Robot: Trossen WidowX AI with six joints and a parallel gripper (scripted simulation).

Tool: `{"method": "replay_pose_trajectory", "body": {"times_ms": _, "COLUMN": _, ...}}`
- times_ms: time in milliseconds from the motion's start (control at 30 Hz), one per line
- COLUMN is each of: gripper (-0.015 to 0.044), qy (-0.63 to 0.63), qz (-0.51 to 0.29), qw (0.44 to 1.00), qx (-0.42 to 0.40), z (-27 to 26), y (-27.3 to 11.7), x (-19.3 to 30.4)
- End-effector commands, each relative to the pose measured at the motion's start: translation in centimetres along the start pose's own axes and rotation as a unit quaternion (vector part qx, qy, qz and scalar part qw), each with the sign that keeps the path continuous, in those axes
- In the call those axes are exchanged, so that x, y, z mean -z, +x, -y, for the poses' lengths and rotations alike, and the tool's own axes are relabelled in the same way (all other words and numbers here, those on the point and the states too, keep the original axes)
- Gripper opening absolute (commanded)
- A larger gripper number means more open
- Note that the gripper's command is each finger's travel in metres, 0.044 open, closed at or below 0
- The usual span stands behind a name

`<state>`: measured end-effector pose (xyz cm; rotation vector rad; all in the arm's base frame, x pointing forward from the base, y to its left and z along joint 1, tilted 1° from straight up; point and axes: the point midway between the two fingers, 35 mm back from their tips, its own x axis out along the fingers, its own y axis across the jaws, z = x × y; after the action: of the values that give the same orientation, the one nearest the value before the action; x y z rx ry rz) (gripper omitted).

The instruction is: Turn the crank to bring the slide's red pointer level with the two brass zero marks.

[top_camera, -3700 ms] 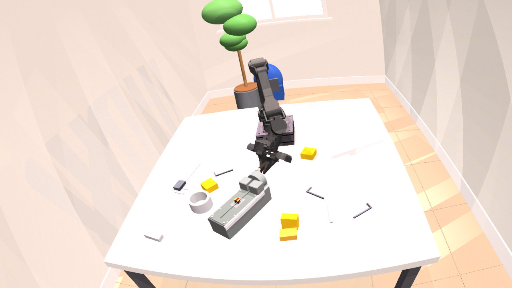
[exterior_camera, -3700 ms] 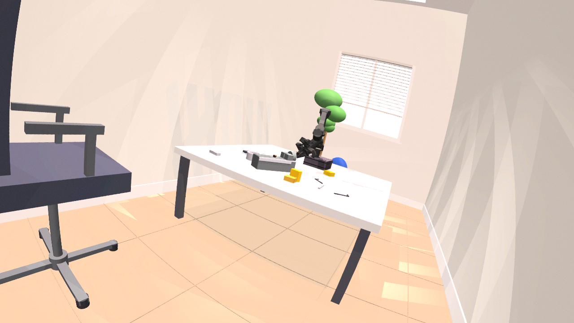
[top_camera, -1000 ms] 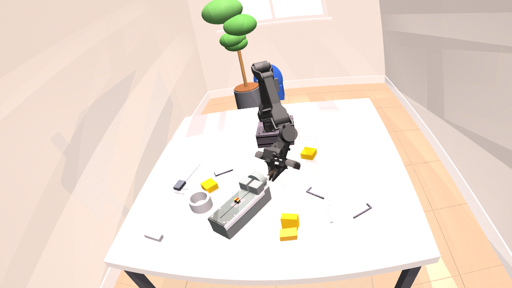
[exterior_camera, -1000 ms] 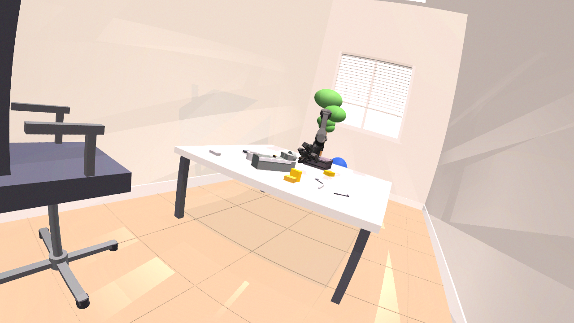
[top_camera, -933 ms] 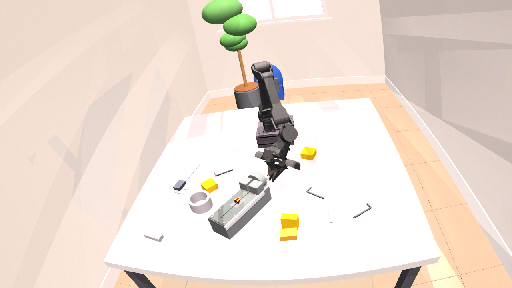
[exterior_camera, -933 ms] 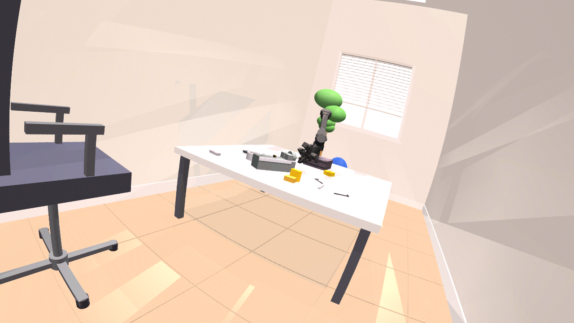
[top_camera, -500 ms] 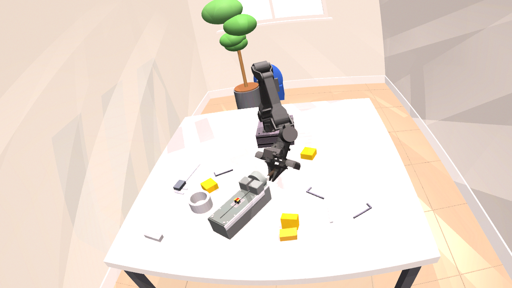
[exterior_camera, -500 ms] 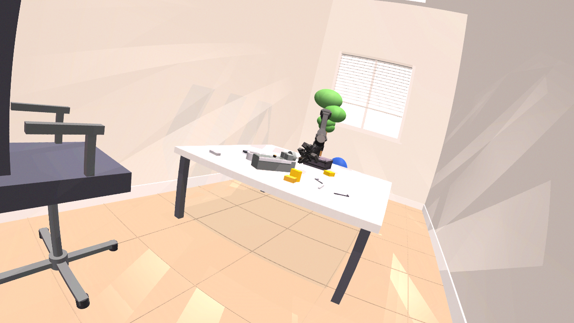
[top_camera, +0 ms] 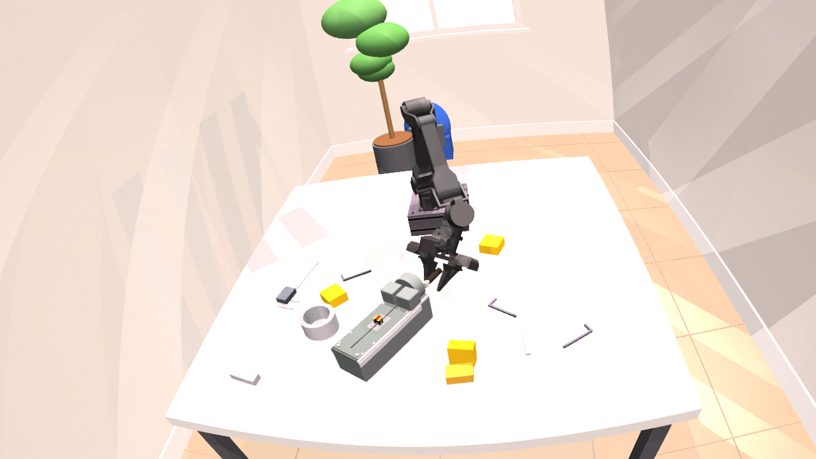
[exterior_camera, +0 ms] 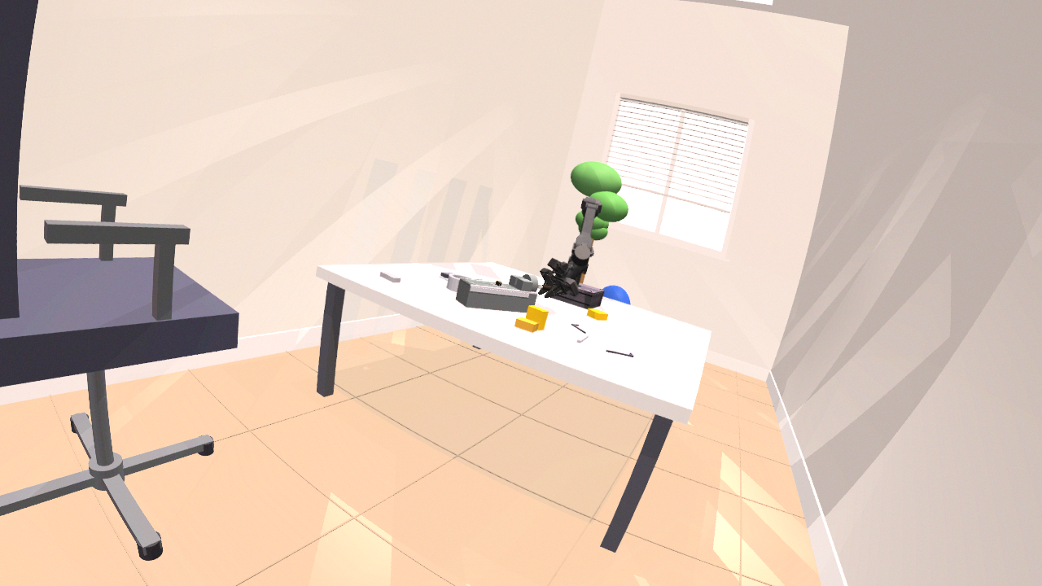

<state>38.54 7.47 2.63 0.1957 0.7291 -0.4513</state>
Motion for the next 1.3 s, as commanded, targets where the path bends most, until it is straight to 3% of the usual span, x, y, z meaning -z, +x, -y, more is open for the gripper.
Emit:
{"method": "replay_pose_trajectory", "body": {"times_ms": 0, "gripper": 0.0263, "qy": 0.0, "qz": 0.0, "qw": 1.0, "qx": 0.0, "z": 0.0, "y": 0.0, "x": 0.0}}
{"method": "replay_pose_trajectory", "body": {"times_ms": 233, "gripper": 0.044, "qy": 0.0, "qz": 0.0, "qw": 1.0, "qx": 0.0, "z": 0.0, "y": 0.0, "x": 0.0}}
{"method": "replay_pose_trajectory", "body": {"times_ms": 700, "gripper": 0.044, "qy": 0.0, "qz": 0.0, "qw": 1.0, "qx": 0.0, "z": -0.1, "y": -3.9, "x": -4.0}}
{"method": "replay_pose_trajectory", "body": {"times_ms": 1033, "gripper": 0.044, "qy": -0.003, "qz": -0.002, "qw": 1.0, "qx": 0.002, "z": 0.1, "y": -9.3, "x": -9.5}}
{"method": "replay_pose_trajectory", "body": {"times_ms": 1267, "gripper": 0.044, "qy": -0.021, "qz": -0.027, "qw": 0.999, "qx": -0.014, "z": 0.8, "y": -7.5, "x": -11.1}}
